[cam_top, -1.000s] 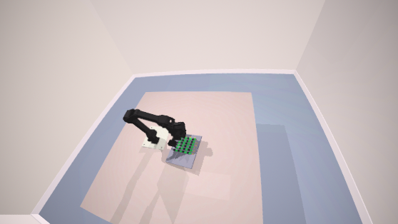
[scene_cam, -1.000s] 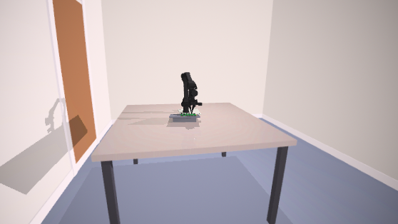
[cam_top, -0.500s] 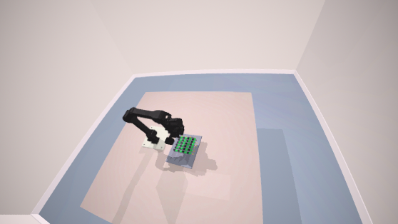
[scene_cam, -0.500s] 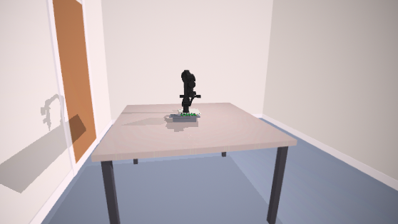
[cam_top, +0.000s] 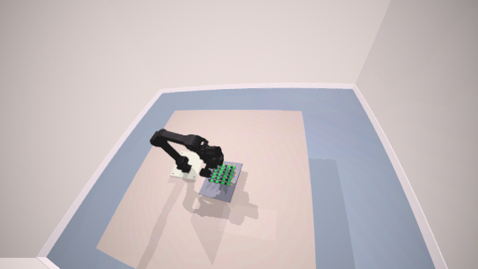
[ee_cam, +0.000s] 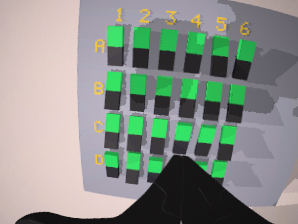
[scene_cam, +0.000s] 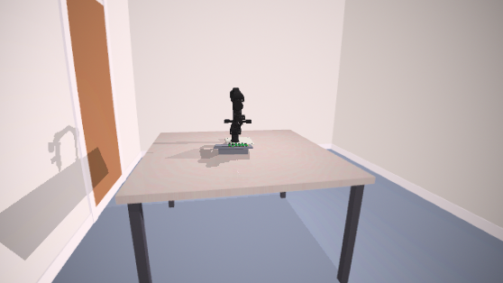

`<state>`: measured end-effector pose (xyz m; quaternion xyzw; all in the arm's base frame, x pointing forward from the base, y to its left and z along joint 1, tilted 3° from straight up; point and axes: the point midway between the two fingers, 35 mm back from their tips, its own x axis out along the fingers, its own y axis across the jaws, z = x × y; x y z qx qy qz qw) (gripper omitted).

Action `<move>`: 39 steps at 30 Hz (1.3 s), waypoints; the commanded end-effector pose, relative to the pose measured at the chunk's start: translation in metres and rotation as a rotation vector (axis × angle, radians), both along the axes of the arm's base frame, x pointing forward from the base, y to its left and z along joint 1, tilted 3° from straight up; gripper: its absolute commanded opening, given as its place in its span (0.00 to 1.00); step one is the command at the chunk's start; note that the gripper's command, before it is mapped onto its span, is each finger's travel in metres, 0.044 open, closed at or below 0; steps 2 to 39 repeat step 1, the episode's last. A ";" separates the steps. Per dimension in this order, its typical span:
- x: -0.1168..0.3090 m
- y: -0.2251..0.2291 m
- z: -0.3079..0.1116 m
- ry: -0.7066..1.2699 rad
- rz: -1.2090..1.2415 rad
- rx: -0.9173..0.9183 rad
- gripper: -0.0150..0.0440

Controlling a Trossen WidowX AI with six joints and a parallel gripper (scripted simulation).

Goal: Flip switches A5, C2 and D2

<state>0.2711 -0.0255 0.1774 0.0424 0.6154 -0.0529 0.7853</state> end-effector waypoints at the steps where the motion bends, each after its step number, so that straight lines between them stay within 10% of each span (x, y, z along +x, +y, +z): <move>1: 0.001 0.000 0.000 0.001 0.005 0.003 0.25; 39: 0.001 0.000 0.000 0.001 0.005 0.003 0.25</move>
